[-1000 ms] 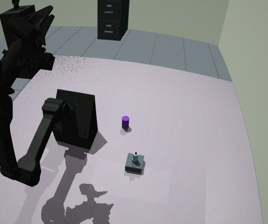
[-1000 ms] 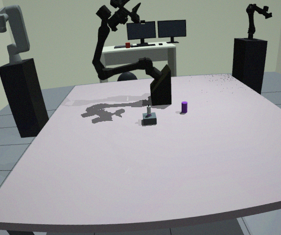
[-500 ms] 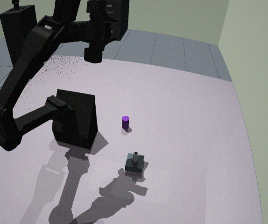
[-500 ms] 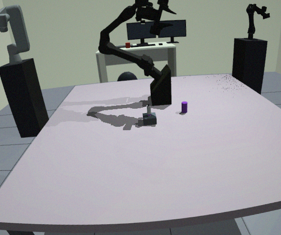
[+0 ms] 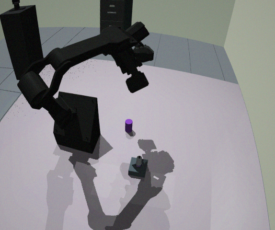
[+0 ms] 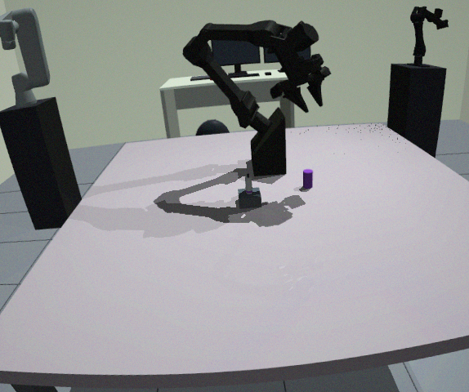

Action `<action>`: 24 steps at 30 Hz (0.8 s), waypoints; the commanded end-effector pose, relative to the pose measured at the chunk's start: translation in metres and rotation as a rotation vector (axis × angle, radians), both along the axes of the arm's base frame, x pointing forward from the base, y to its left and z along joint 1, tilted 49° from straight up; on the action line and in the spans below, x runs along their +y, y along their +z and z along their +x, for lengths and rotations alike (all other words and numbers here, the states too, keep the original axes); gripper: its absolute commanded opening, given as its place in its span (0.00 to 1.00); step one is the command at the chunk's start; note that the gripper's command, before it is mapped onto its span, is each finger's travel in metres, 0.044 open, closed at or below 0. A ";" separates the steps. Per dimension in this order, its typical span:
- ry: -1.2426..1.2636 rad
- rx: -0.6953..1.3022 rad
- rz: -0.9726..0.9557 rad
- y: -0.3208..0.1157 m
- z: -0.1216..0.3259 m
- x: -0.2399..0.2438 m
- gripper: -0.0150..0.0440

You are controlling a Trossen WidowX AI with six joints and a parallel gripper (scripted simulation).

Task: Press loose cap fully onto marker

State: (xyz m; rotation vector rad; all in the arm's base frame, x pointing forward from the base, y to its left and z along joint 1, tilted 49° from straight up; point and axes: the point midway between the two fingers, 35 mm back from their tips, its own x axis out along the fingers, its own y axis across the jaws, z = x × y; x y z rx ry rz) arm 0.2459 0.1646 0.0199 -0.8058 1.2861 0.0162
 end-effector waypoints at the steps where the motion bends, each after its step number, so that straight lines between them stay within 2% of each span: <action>1: 0.151 0.331 -0.289 -0.047 -0.005 -0.056 0.68; 4: 0.238 0.559 -0.413 -0.070 -0.014 -0.089 0.68; 6: 0.265 0.633 -0.443 -0.078 -0.019 -0.097 0.68; 15: 0.271 0.648 -0.449 -0.081 -0.020 -0.098 0.68; 19: 0.270 0.648 -0.450 -0.105 -0.021 -0.120 0.68; 24: 0.270 0.648 -0.450 -0.108 -0.022 -0.123 0.68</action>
